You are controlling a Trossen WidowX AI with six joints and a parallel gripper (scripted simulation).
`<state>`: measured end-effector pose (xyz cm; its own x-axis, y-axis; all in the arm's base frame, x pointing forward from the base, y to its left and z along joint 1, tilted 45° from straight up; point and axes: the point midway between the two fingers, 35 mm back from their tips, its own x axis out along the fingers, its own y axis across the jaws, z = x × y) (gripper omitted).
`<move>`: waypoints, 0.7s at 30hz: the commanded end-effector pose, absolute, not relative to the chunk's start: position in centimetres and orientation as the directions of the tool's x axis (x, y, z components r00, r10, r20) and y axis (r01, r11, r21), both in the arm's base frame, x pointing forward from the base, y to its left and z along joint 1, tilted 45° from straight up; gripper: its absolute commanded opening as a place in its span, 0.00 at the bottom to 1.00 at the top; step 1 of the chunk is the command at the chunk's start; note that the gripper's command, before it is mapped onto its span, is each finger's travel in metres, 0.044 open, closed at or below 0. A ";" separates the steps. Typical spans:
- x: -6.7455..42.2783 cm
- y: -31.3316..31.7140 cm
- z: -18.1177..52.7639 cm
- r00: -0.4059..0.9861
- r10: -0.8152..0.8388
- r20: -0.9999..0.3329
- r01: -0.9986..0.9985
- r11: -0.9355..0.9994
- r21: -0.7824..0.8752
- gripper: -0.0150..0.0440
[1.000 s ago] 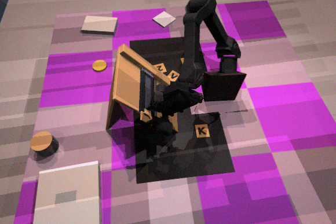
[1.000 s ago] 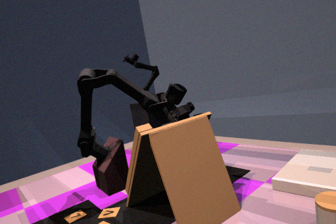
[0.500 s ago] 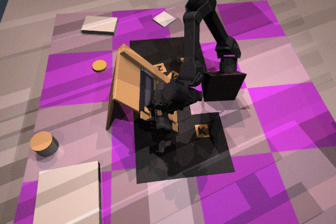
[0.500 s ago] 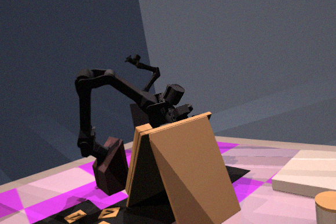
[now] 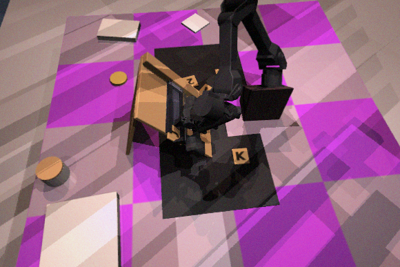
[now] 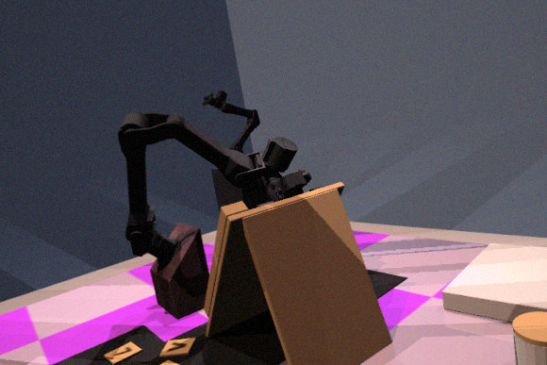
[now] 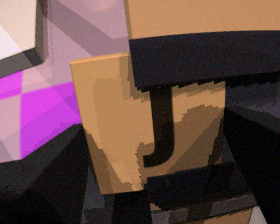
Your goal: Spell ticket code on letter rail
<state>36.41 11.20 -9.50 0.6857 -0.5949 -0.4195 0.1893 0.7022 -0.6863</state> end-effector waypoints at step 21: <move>36.1 10.3 -8.8 0.685 -0.594 -0.422 0.183 0.701 -0.690 0.25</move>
